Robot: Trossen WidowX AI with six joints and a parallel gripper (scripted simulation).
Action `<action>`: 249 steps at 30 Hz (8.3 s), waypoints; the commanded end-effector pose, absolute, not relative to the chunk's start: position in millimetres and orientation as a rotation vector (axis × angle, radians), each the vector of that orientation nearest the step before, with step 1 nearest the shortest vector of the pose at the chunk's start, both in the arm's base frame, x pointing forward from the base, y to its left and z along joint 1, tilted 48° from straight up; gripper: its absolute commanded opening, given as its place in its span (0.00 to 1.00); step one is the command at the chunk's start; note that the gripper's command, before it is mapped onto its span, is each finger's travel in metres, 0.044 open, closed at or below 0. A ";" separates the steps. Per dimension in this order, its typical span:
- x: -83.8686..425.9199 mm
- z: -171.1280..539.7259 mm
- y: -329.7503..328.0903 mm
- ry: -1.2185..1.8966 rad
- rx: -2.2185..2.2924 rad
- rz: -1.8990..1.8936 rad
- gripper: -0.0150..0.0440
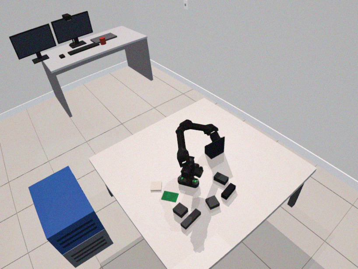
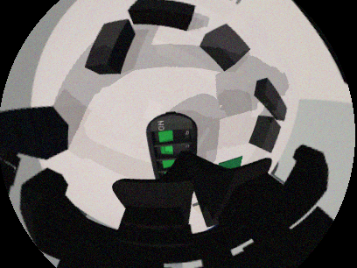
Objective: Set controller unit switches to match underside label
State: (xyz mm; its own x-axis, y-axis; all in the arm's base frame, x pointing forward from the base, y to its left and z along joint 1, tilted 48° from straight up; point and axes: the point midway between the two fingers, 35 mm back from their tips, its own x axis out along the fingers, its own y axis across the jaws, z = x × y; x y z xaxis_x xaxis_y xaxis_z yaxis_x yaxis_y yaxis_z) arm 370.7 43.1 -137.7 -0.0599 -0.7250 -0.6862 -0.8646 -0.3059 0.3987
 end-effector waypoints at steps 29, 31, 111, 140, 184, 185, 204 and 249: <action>367.3 -147.5 32.7 1.751 -2.044 1.309 0.25; 367.3 -147.7 32.5 1.751 -2.044 1.309 0.25; 359.4 -127.0 13.9 1.753 -2.045 1.309 0.25; 359.4 -128.0 12.8 1.753 -2.045 1.309 0.25; 381.1 -71.6 20.6 1.757 -2.045 1.308 0.25; 381.1 -71.6 20.6 1.757 -2.045 1.308 0.25; 380.9 -91.9 0.4 1.755 -2.045 1.308 0.25; 379.8 -103.7 -12.3 1.756 -2.046 1.308 0.25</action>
State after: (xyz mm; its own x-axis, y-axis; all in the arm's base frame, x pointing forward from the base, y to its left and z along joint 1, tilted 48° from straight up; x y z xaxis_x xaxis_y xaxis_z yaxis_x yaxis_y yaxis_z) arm 381.4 -9.3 -101.6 -0.0568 -0.7304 -0.6807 -0.8608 -0.3096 0.4040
